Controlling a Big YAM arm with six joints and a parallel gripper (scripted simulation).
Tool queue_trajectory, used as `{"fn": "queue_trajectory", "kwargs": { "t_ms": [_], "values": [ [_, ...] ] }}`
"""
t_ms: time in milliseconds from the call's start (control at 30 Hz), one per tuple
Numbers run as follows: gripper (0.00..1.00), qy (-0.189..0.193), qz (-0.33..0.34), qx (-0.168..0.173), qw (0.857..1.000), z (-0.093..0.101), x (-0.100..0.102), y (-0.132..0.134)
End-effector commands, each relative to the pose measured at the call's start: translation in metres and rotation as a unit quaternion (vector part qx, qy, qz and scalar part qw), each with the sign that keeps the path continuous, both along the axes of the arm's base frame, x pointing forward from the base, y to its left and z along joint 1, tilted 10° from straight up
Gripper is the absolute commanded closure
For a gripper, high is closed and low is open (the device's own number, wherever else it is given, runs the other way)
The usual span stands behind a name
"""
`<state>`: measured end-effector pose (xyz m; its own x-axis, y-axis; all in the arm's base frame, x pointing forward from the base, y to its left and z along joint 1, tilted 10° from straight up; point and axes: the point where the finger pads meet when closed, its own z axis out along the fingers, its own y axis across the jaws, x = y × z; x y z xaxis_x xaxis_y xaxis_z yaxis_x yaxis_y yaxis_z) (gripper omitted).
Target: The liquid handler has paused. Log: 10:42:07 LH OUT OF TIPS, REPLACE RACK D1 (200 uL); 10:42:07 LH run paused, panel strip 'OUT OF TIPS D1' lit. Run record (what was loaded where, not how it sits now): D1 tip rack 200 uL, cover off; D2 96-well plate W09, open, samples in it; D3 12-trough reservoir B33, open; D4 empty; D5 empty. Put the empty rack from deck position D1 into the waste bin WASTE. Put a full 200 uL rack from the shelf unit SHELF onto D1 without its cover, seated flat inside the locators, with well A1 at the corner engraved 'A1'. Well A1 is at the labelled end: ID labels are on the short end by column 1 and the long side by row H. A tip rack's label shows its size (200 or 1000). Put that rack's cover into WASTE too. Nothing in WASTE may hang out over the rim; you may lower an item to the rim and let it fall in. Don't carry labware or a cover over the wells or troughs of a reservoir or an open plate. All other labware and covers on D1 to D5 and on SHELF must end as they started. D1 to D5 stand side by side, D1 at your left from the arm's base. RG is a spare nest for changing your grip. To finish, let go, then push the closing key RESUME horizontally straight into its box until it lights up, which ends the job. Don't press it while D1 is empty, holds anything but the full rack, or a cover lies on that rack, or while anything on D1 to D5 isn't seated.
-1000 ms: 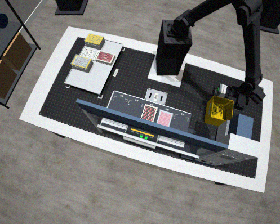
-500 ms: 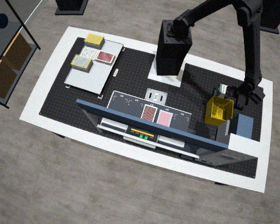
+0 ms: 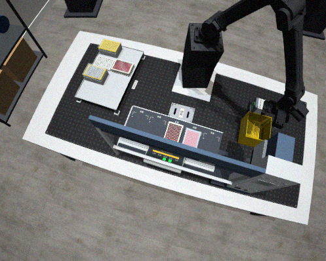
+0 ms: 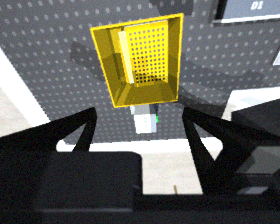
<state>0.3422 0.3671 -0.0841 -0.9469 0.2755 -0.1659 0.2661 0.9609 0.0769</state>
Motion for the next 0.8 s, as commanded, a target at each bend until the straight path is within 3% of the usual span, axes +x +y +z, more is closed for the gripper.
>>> {"fn": "queue_trajectory", "kwargs": {
  "t_ms": [0,500,533,600,767],
  "values": [
    [0.00,0.002,0.006,-0.006,1.000,-0.013,-0.003,0.002],
    [0.00,0.002,0.006,-0.006,1.000,-0.013,-0.003,0.002],
    [0.00,0.004,-0.021,-0.005,1.000,-0.015,0.001,-0.012],
    [0.00,-0.008,-0.041,0.016,0.999,0.004,0.005,-0.015],
    [0.00,-0.007,-0.066,0.020,0.998,0.002,-0.001,-0.039]
  ]
}}
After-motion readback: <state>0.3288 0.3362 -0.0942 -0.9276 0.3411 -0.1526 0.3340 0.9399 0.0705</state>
